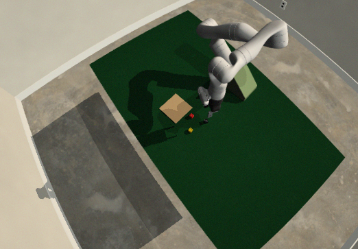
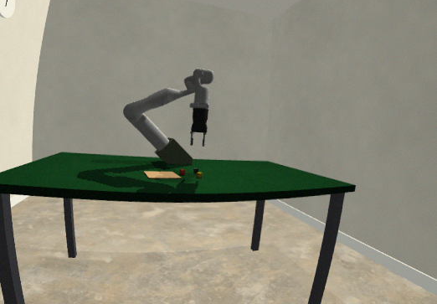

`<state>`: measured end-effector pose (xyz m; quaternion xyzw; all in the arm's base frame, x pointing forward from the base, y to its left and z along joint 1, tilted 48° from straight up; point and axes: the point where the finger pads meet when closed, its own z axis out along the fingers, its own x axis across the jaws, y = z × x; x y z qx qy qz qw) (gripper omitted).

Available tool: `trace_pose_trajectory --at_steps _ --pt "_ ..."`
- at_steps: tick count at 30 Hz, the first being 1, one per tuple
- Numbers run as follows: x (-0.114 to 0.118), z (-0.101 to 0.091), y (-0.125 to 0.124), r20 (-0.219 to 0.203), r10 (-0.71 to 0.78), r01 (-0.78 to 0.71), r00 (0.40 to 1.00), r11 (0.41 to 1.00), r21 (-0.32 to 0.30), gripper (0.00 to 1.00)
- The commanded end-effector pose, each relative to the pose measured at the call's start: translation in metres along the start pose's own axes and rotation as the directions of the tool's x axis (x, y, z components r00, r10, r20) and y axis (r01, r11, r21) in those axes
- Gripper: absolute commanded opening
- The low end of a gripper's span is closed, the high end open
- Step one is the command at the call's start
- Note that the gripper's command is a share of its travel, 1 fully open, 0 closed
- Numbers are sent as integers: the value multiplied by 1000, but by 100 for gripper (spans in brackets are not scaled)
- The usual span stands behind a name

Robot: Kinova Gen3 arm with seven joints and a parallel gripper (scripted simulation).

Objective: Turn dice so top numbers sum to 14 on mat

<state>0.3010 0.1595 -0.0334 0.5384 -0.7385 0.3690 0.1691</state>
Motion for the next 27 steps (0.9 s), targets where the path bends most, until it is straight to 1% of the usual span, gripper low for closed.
trace_pose_trajectory --at_steps 1,19,27 --pt "0 0 0 1 1 -1 1000 1000 -1 100" --pt "0 0 -1 1 8 -8 1000 1000 -1 100" --pt "0 2 -2 1 73 -73 997 997 -1 100"
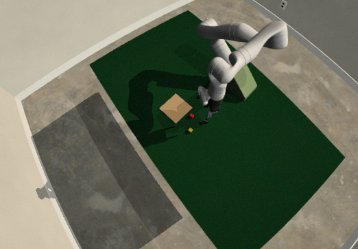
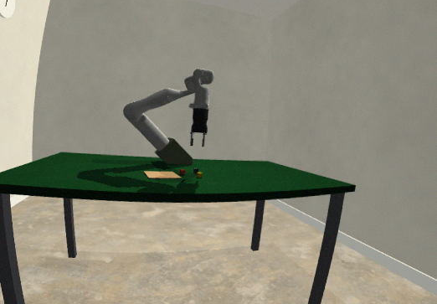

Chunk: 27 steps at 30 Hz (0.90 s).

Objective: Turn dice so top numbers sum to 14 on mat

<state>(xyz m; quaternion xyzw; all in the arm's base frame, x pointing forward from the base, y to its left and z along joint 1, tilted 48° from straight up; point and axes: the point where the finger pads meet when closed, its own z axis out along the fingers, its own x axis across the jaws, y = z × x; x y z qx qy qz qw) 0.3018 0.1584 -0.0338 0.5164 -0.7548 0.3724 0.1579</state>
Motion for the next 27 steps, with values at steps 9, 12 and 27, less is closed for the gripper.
trace_pose_trajectory --at_steps 9,12,27 --pt "1 5 -3 -1 148 -148 989 989 1 100" --pt "2 7 -4 0 227 -227 974 974 1 100" --pt "4 22 -6 0 629 -629 777 777 0 100"
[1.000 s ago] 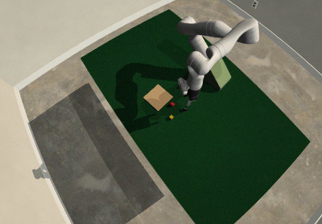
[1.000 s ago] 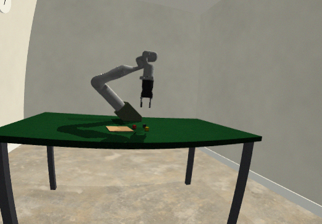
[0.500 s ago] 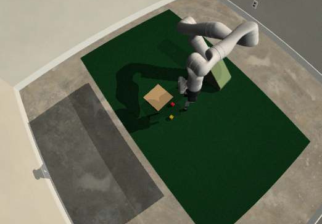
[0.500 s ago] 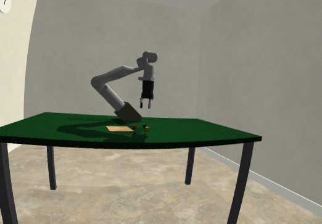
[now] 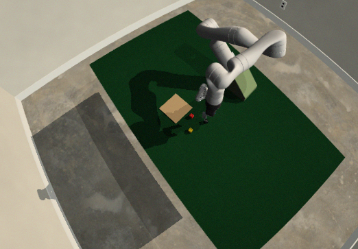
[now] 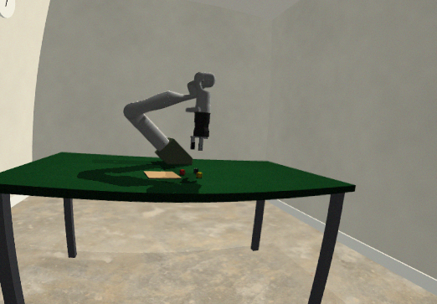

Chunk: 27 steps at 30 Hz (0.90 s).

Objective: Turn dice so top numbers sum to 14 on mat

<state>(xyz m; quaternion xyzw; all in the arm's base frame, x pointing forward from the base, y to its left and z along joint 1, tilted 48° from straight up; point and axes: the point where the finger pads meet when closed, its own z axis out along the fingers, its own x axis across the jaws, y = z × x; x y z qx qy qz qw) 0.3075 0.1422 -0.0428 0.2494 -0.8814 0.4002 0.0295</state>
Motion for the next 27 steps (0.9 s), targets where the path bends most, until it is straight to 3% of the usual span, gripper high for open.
trace_pose_trajectory --at_steps 1,7,14,16,27 --pt "0 4 -2 -4 69 -69 998 998 6 100" --pt "0 12 -1 -2 291 -291 957 957 7 100" --pt "1 20 1 0 506 -506 863 863 8 100" --pt "1 20 1 0 506 -506 863 863 8 100" --pt "0 29 4 2 704 -704 711 710 9 100"
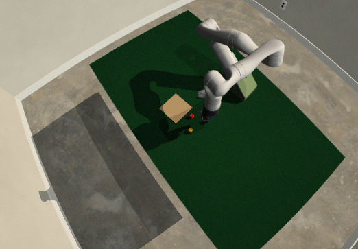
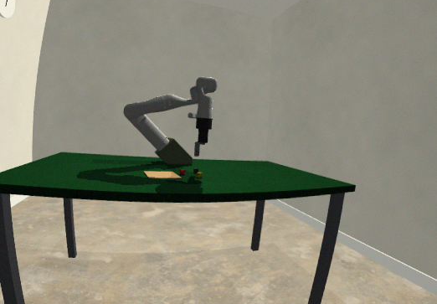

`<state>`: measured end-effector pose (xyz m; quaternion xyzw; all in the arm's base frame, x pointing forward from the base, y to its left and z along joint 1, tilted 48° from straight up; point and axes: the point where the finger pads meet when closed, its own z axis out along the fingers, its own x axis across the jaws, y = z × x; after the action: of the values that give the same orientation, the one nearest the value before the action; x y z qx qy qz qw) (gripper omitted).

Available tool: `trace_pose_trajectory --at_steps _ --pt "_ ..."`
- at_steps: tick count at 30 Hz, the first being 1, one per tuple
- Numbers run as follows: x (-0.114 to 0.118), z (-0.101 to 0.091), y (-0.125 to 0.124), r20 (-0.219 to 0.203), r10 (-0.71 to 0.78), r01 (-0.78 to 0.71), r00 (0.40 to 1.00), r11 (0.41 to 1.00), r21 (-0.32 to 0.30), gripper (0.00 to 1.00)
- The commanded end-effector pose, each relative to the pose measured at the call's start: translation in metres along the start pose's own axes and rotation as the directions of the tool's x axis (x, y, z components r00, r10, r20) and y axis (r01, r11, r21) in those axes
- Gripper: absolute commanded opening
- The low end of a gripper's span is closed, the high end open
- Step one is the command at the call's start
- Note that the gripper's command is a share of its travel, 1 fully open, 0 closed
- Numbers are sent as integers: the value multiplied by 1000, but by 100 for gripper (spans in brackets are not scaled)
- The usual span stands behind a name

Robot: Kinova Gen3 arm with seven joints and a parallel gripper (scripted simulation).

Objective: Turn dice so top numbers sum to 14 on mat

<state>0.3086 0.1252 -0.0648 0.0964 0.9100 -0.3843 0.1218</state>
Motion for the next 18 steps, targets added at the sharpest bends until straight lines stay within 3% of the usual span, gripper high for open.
trace_pose_trajectory --at_steps 1,17,18 --pt "-1 3 0 1 32 -32 999 999 5 100" --pt "0 5 1 1 101 -101 995 995 5 100" --pt "0 5 1 1 101 -101 995 995 5 70"
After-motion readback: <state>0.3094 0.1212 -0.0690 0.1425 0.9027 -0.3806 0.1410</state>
